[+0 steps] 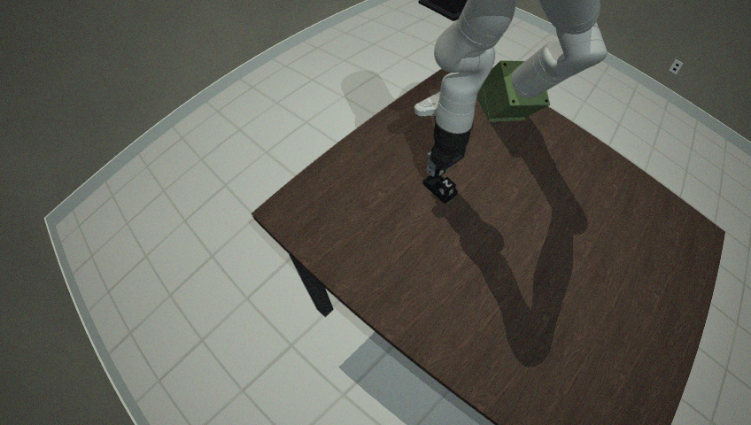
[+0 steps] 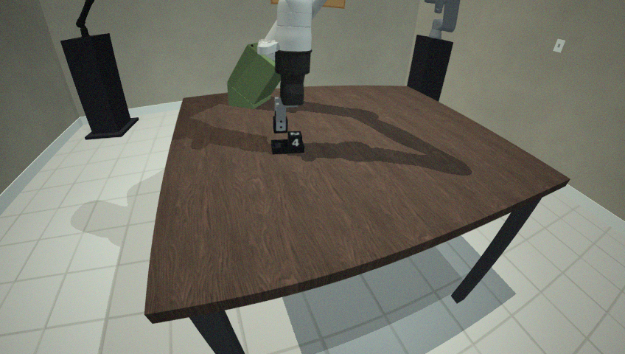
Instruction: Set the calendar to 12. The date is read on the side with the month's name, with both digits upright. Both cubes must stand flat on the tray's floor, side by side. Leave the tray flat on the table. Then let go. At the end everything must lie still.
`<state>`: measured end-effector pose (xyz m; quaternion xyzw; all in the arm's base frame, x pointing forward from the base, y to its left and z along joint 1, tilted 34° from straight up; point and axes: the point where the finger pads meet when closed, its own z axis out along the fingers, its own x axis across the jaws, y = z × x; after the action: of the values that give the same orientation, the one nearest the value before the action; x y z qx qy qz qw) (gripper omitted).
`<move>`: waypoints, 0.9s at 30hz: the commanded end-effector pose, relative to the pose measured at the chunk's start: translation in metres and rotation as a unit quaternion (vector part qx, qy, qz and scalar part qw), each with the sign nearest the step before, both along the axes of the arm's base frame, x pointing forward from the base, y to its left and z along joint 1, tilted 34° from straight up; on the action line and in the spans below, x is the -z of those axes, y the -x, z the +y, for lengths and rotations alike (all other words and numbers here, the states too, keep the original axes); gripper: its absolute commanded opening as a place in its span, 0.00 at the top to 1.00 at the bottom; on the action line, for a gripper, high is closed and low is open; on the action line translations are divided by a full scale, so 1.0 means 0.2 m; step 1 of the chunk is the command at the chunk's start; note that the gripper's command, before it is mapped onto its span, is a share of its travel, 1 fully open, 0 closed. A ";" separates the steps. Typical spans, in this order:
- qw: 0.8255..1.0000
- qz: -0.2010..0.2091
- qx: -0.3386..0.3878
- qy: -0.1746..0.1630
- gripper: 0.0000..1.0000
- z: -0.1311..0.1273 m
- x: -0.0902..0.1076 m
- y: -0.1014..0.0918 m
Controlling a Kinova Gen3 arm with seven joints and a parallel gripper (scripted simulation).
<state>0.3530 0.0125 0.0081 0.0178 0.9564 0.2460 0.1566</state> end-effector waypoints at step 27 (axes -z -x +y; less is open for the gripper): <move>1.000 0.004 -0.002 -0.002 0.40 0.02 0.03 0.00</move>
<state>0.3520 0.0175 0.0017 0.0168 0.9565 0.2484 0.1521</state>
